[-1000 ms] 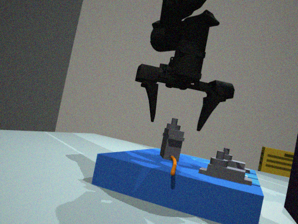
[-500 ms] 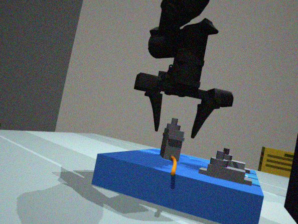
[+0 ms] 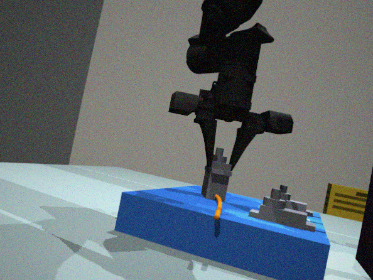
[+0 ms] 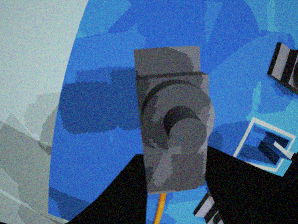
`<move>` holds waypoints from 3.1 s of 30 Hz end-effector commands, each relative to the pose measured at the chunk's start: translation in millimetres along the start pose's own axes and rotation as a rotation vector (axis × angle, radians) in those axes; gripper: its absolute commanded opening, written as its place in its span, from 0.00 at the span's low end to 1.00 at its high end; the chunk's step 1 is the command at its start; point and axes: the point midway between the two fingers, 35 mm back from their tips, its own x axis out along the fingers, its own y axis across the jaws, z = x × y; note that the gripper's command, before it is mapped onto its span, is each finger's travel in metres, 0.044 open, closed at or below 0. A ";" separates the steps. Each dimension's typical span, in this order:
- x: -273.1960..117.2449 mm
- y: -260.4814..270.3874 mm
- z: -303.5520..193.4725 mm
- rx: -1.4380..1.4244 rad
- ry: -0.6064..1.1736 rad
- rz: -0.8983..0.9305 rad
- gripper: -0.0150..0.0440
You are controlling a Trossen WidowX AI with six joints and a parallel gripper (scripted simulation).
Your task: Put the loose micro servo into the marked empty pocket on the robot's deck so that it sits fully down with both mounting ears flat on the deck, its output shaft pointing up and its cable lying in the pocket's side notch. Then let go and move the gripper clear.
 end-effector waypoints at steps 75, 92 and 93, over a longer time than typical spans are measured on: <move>-28.4 -39.5 -9.9 -1.138 -0.004 -0.001 0.25; -28.0 -109.9 -41.6 -1.134 -0.001 -0.004 0.25; -28.0 -113.1 -43.1 -1.134 0.000 -0.004 0.25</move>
